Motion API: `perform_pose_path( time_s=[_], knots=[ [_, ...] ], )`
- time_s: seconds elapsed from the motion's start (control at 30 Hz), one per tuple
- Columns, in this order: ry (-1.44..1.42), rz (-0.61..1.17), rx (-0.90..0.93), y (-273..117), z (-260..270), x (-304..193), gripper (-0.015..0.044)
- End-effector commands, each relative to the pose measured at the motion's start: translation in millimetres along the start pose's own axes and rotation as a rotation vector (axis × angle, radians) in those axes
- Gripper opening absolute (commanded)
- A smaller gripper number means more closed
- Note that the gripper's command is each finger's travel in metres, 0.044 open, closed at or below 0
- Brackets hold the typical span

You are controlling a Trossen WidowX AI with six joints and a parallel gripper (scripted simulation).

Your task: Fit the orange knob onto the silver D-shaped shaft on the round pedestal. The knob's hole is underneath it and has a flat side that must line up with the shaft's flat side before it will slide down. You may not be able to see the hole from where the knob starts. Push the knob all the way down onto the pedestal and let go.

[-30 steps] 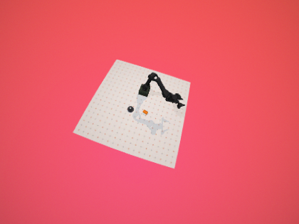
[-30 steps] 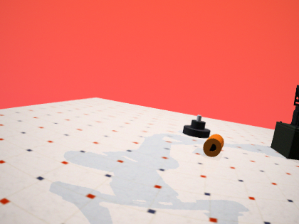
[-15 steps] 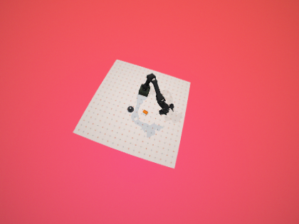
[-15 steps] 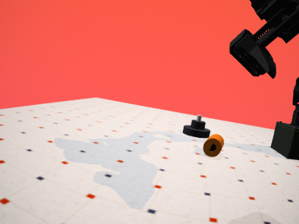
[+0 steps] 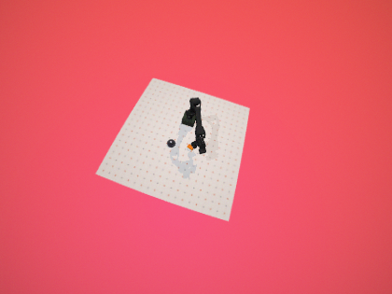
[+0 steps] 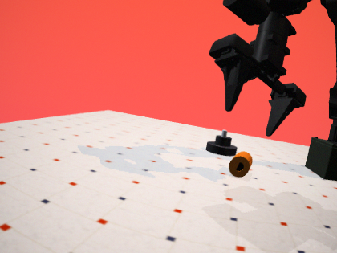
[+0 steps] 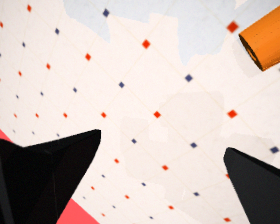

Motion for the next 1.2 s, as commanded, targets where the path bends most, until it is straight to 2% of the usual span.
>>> perform_pose_path(
  time_s=[0.0,0.07,0.13,0.4,0.53,1.17],
  knots=[
    [0.562,-0.201,-0.159,-2,-25,51,0.0440],
    [0.737,-0.275,-0.195,-5,-33,67,0.0440],
    [0.786,-0.296,-0.205,-6,-35,69,0.0440],
    [0.790,-0.298,-0.205,-5,-34,68,0.0440],
    [0.790,-0.298,-0.205,16,-41,72,0.0440],
    [0.790,-0.298,-0.205,39,-47,76,0.0440]
  ],
)
Point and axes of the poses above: the point midway between the two fingers, 35 mm back from their tips, its own y axis out along the fingers, its own z axis across the jaws, x = y × z, the point moved 9 cm from there along -y, back along the fingers, and after that the axes turned 3 degrees about y, right-handed, at the moved point
